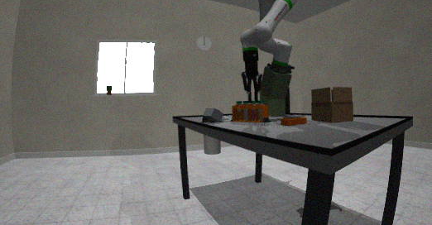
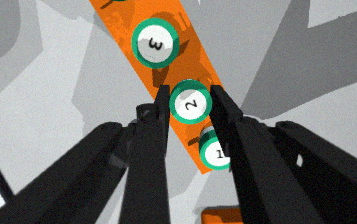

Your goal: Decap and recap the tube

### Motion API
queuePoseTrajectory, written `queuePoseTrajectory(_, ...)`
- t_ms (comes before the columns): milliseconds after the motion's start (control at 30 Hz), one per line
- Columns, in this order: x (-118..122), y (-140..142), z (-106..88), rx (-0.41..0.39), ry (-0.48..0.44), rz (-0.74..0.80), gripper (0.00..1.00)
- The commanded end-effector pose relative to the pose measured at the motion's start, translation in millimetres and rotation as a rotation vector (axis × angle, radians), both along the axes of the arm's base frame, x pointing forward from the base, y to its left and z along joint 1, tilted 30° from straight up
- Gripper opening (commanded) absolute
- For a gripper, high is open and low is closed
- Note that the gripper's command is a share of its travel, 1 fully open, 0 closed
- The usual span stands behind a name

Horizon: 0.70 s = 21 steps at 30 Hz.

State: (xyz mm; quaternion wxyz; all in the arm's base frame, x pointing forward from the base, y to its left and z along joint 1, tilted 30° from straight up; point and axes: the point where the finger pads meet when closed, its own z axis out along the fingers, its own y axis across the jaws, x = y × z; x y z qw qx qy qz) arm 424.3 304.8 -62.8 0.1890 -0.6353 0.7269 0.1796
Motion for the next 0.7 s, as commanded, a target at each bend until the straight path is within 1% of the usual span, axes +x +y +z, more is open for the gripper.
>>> queuePoseTrajectory(0, 0.6, -0.4, 0.0, -0.012, 0.002, -0.003, 0.41)
queuePoseTrajectory(333, 0.6, -0.4, 0.1, -0.011, 0.002, -0.003, 0.41)
queuePoseTrajectory(400, 0.5, -0.6, 0.5, -0.019, -0.081, 0.141, 0.41)
queuePoseTrajectory(467, 0.5, -0.6, 0.5, -0.019, -0.081, 0.141, 0.41)
queuePoseTrajectory(567, 0.5, -0.6, 0.5, -0.031, -0.195, 0.341, 0.41)
queuePoseTrajectory(667, 0.5, -0.6, 0.5, -0.038, -0.266, 0.464, 0.41)
